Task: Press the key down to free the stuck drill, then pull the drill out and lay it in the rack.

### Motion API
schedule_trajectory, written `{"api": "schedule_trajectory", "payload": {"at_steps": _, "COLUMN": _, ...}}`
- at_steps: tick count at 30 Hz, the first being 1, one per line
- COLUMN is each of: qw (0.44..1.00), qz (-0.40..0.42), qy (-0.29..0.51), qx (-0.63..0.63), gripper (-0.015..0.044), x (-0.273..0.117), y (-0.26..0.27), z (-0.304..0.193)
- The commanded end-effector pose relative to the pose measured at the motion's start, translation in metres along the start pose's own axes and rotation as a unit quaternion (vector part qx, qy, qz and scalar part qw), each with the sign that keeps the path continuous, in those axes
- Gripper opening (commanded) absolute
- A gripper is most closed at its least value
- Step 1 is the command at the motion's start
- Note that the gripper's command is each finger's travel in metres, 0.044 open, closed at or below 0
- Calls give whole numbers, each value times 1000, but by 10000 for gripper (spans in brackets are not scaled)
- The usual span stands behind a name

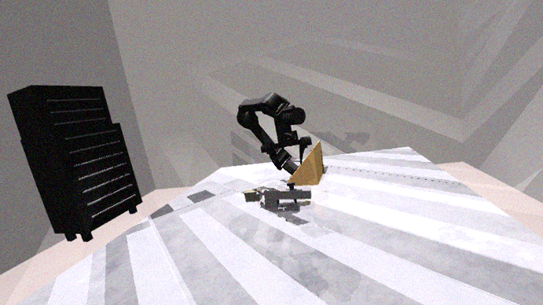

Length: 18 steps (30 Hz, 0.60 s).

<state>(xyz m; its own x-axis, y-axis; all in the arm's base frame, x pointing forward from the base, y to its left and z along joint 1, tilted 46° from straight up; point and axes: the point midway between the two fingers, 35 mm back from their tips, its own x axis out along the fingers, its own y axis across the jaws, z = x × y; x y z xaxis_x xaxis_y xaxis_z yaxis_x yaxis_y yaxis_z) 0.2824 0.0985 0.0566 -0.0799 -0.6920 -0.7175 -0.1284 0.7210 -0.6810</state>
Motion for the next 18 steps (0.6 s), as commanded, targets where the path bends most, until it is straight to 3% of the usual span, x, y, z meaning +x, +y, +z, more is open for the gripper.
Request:
{"api": "schedule_trajectory", "payload": {"at_steps": 1, "qw": 995, "qz": 4, "qy": 0, "qx": -104, "gripper": 440, "x": 13, "y": -28, "z": 4}}
{"api": "schedule_trajectory", "payload": {"at_steps": 6, "qw": 960, "qz": 6, "qy": -2, "qx": -279, "gripper": 440, "x": 32, "y": -68, "z": 4}}
{"api": "schedule_trajectory", "payload": {"at_steps": 12, "qw": 879, "qz": 3, "qy": 1, "qx": -476, "gripper": 440, "x": 57, "y": -114, "z": -5}}
{"api": "schedule_trajectory", "payload": {"at_steps": 18, "qw": 808, "qz": 0, "qy": 8, "qx": -588, "gripper": 440, "x": 72, "y": -141, "z": -15}}
